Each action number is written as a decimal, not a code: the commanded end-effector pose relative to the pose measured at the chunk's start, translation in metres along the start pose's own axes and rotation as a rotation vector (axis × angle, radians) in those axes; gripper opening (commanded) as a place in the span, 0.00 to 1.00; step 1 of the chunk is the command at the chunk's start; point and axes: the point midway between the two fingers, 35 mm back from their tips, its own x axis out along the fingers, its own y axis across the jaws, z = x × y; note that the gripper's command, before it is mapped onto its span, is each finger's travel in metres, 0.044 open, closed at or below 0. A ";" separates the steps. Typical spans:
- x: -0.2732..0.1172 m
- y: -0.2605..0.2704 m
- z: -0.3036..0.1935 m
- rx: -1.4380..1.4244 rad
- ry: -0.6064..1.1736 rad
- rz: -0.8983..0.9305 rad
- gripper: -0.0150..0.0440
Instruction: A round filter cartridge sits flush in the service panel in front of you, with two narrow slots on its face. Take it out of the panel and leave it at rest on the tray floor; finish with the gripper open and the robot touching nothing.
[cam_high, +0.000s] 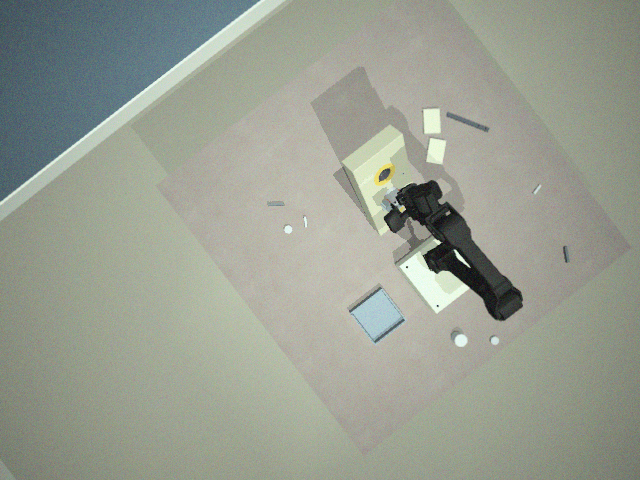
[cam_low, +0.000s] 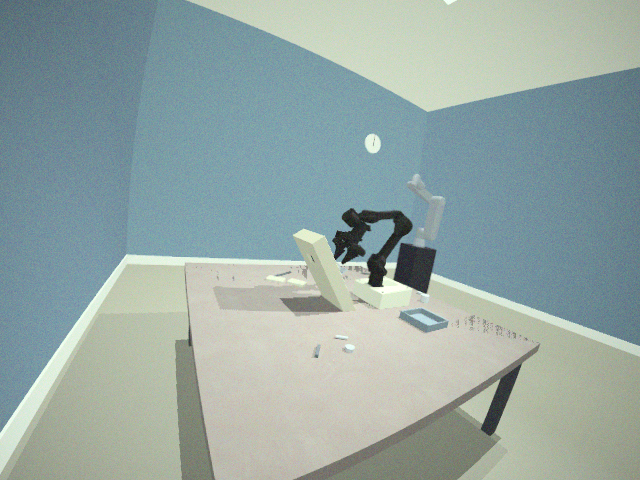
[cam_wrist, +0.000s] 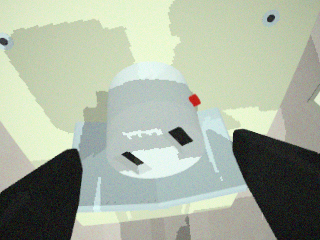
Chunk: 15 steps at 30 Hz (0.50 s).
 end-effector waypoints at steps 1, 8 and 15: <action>0.010 0.000 -0.003 0.007 0.012 0.001 0.77; 0.021 0.000 -0.003 0.007 0.012 0.001 0.77; 0.028 0.000 -0.004 0.007 0.012 0.001 0.77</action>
